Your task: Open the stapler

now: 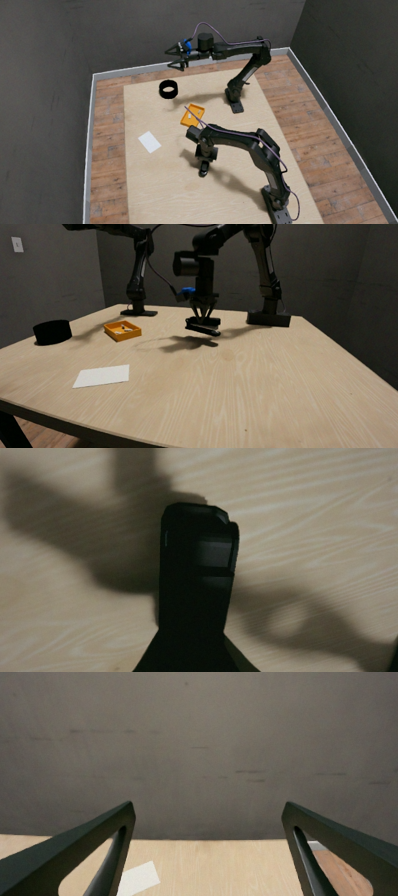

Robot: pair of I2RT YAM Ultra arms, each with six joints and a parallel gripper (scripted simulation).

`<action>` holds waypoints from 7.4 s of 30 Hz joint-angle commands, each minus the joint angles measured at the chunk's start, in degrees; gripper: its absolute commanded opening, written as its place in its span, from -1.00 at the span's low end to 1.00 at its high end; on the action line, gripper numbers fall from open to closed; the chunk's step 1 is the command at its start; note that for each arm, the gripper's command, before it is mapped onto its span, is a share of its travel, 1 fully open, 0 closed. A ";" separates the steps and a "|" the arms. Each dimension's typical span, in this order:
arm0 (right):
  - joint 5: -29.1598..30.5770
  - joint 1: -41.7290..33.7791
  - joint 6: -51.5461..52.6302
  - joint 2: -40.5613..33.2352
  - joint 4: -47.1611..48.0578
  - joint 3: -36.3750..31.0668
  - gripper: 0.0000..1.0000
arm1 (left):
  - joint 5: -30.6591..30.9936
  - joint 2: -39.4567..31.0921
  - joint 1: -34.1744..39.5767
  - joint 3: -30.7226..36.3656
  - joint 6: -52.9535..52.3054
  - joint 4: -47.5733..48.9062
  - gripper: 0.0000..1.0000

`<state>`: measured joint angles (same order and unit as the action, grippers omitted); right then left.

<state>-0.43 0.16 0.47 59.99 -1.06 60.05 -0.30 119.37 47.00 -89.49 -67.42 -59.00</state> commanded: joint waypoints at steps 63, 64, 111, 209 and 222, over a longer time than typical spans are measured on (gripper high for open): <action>0.40 -0.14 -0.46 -0.12 1.27 0.19 1.00 | 1.40 -15.61 8.28 22.71 92.42 6.65 -0.56; 0.40 -0.14 -0.46 -0.12 1.27 0.19 1.00 | 1.40 -15.63 8.28 22.73 94.69 6.68 -0.56; 0.40 -0.14 -0.46 -0.12 1.27 0.19 1.00 | -0.16 -15.58 8.90 23.81 159.42 8.01 -0.56; 0.40 -0.14 -0.46 -0.12 1.27 0.19 1.00 | -0.60 -17.75 9.36 17.70 157.22 0.27 1.00; 0.40 -0.14 -0.46 -0.12 1.27 0.19 1.00 | -8.19 -25.69 13.36 24.87 129.59 4.93 1.00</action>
<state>-0.43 0.16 0.47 59.99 -1.06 60.05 -5.48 96.51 59.29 -66.50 71.33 -55.70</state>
